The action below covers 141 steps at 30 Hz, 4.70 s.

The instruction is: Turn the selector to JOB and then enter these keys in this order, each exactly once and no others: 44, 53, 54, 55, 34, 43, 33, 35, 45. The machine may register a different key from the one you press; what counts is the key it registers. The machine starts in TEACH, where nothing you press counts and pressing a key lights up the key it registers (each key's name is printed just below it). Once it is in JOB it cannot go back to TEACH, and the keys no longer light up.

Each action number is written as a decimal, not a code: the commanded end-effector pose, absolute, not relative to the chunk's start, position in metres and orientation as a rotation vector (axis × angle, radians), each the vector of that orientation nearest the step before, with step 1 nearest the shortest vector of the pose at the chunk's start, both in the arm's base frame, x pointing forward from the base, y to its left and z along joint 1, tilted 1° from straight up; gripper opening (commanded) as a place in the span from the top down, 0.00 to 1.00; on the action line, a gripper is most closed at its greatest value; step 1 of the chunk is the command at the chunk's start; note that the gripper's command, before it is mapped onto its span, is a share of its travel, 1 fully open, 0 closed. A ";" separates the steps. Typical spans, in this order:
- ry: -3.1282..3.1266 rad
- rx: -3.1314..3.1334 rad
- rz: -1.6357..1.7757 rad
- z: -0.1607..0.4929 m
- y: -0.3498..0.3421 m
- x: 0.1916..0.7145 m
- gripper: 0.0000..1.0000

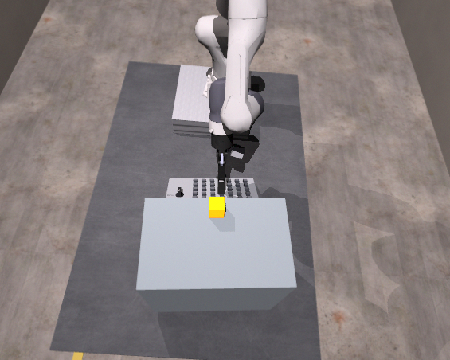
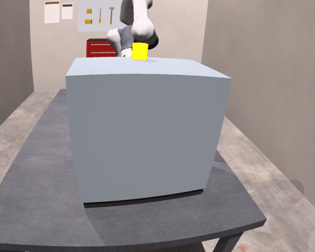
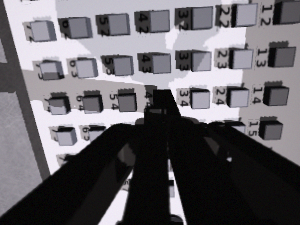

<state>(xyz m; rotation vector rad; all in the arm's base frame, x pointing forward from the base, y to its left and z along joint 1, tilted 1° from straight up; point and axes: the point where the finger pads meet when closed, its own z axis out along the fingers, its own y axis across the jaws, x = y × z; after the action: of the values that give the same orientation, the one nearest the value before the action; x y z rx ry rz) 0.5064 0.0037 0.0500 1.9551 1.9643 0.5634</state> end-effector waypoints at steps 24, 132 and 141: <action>1.961 1.865 0.576 0.049 0.006 0.507 0.90; 1.961 1.865 0.576 0.051 0.006 0.505 0.90; 1.961 1.865 0.576 0.061 0.005 0.500 0.90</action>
<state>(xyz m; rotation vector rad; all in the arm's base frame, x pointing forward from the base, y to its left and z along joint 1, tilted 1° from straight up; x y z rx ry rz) 0.5029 0.0066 0.0575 1.8643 1.9590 0.5825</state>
